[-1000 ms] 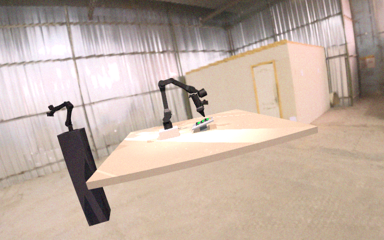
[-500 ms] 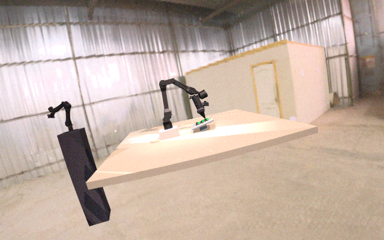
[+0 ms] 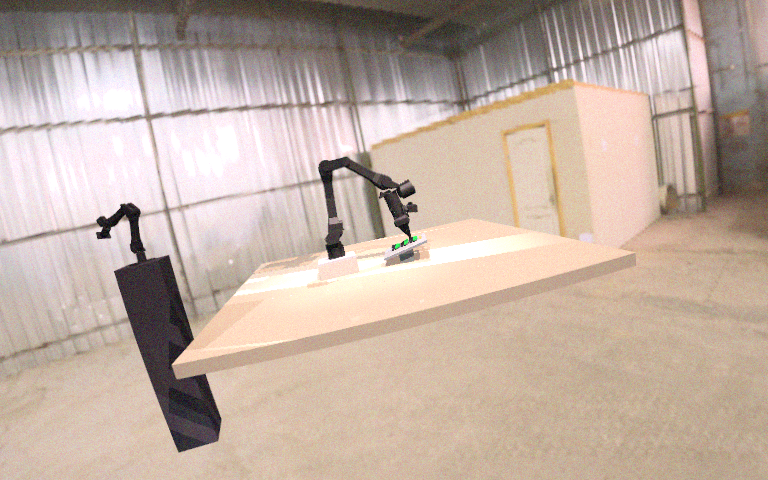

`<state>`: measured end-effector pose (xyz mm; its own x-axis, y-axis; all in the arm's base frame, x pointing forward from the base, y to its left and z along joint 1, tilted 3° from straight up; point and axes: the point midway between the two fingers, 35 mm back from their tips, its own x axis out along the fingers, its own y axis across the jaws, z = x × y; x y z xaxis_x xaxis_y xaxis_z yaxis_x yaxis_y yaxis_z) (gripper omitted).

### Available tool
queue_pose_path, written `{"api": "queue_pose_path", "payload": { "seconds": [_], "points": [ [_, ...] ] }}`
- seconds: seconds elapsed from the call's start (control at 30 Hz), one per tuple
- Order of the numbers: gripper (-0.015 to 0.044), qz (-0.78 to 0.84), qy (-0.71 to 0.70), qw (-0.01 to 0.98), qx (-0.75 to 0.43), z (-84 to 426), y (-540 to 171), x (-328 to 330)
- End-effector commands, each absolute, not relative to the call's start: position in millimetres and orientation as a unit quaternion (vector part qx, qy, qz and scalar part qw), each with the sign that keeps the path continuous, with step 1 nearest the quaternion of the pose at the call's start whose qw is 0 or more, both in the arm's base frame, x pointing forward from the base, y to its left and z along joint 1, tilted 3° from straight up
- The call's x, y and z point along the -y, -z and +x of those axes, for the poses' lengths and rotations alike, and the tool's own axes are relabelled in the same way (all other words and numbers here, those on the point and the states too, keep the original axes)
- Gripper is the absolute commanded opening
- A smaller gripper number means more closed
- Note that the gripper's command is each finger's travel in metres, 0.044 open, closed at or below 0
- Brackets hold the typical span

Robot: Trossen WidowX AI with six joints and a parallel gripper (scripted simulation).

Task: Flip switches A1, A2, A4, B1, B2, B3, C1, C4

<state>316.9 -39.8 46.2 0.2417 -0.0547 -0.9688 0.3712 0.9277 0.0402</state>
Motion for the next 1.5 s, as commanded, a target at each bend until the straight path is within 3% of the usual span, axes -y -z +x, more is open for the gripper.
{"api": "queue_pose_path", "payload": {
  "seconds": [0.0,1.23,1.47],
  "points": [
    [0.0,0.132,0.139,0.777,-0.6,317.1,-45.6,40.6],
    [0.0,0.132,0.139,0.777,-0.599,318.2,-40.7,40.8],
    [0.0,0.134,0.138,0.769,-0.61,305.0,-104.3,38.0]
  ]
}}
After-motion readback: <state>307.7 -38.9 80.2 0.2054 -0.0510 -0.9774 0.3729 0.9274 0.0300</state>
